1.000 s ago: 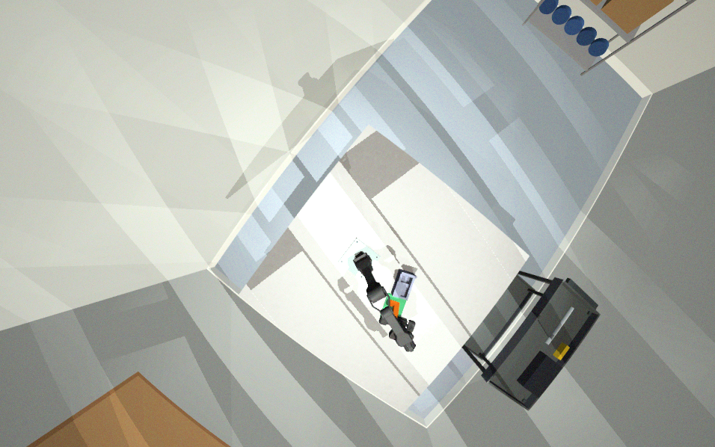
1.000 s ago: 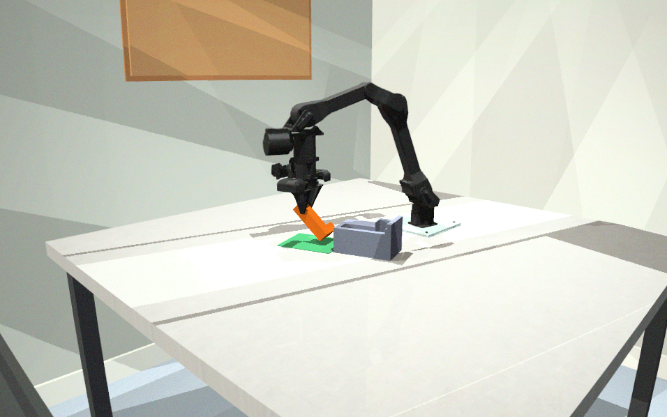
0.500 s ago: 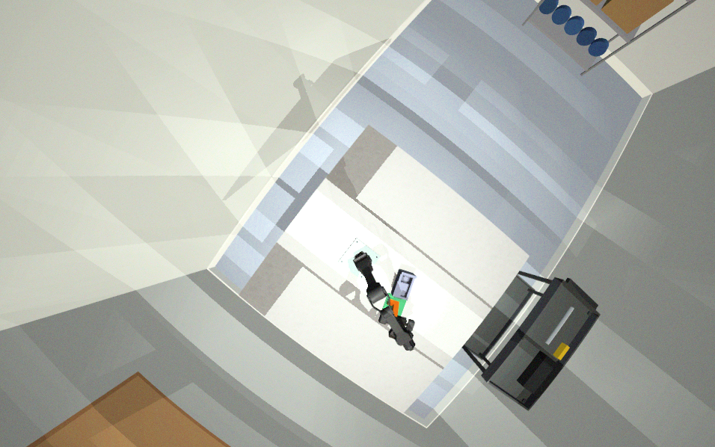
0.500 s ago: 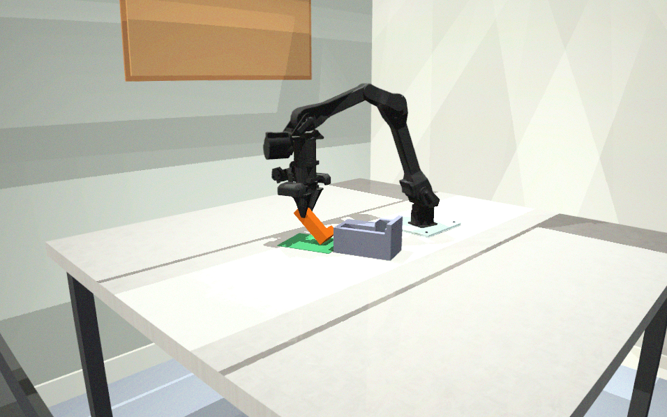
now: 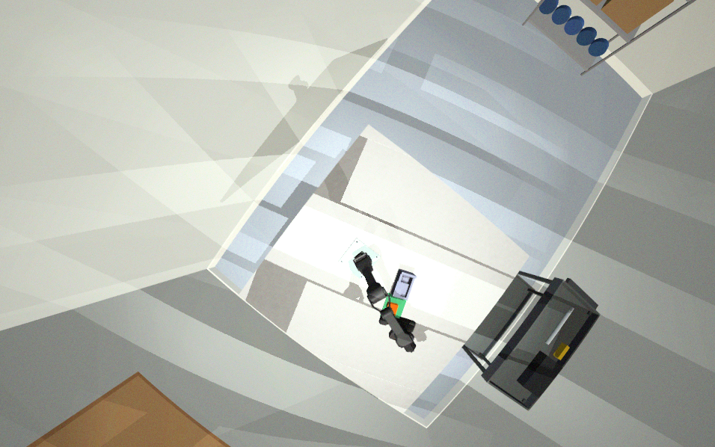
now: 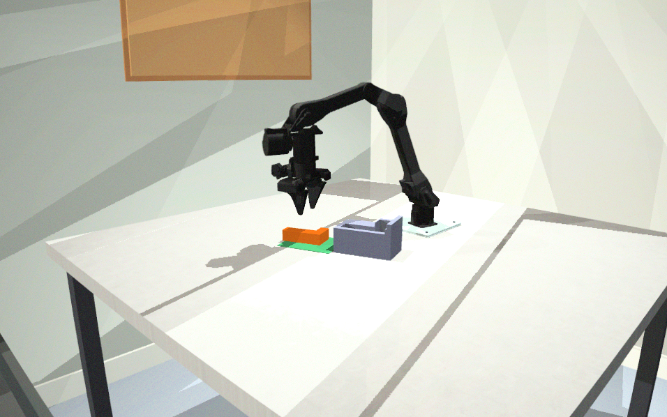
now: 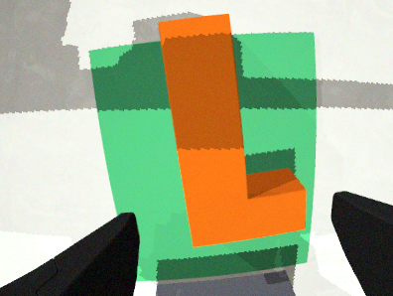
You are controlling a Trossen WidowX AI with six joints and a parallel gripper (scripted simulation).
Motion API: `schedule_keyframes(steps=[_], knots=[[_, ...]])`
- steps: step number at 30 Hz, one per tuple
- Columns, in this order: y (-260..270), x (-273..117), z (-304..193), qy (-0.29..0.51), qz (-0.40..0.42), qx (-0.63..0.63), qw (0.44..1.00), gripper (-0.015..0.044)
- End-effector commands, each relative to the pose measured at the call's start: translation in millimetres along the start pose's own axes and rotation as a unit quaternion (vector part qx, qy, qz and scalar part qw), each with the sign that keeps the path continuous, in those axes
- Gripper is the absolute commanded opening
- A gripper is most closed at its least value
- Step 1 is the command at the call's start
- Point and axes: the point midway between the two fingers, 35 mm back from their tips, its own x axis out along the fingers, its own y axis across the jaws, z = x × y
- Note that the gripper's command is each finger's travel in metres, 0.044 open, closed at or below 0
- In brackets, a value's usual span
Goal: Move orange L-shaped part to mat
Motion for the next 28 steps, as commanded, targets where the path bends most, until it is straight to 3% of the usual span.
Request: schedule_keyframes(steps=[1, 6, 28], knots=[[3, -35, 3, -0.006, 0.007, -0.001, 1.0, 0.04], [0, -76, -1, -0.005, 0.008, -0.002, 1.0, 0.04], [0, -71, 1, -0.01, 0.011, 0.0, 1.0, 0.04]])
